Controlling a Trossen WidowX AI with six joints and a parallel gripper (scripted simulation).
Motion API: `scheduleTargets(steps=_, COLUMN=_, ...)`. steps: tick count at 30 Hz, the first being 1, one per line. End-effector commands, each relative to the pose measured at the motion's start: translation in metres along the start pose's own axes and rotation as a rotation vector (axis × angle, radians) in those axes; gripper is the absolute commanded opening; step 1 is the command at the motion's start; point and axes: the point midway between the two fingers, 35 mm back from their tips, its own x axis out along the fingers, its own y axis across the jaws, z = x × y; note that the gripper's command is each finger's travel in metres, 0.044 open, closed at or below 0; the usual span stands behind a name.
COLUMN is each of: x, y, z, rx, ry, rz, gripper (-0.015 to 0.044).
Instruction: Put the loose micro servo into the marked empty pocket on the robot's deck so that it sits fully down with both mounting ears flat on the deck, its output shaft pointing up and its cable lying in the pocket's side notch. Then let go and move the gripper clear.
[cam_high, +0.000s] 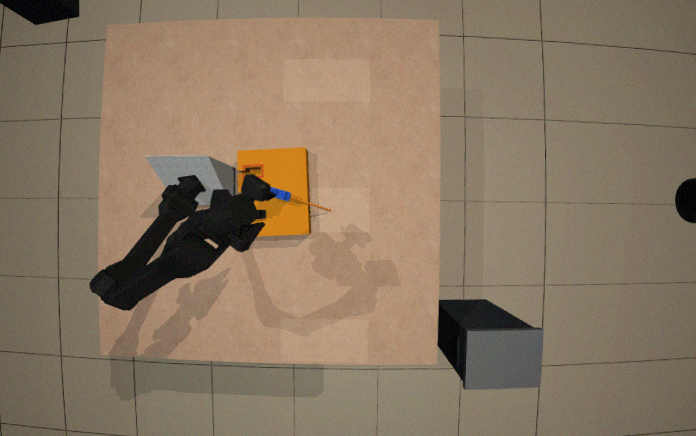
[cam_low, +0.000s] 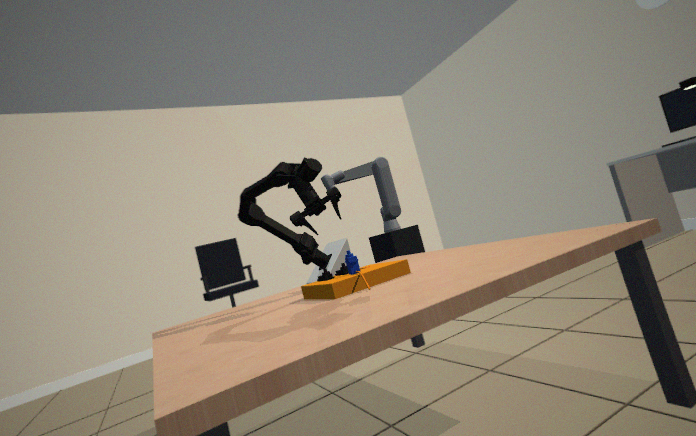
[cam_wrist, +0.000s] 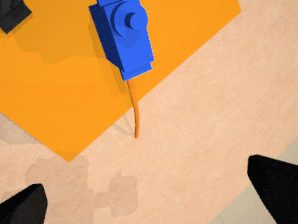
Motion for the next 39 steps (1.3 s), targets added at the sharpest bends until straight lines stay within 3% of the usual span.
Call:
scheduleTargets(steps=1, x=0.024, y=-0.011, z=0.006, rx=-0.055, ry=-0.068, rz=0.09, gripper=0.044)
scheduleTargets(steps=12, x=0.084, y=-0.029, z=0.033, rx=-0.22, ry=-0.238, rz=0.304, gripper=0.044)
scheduleTargets(steps=39, x=0.124, y=-0.014, z=0.043, rx=-0.223, ry=-0.24, rz=0.308, gripper=0.044)
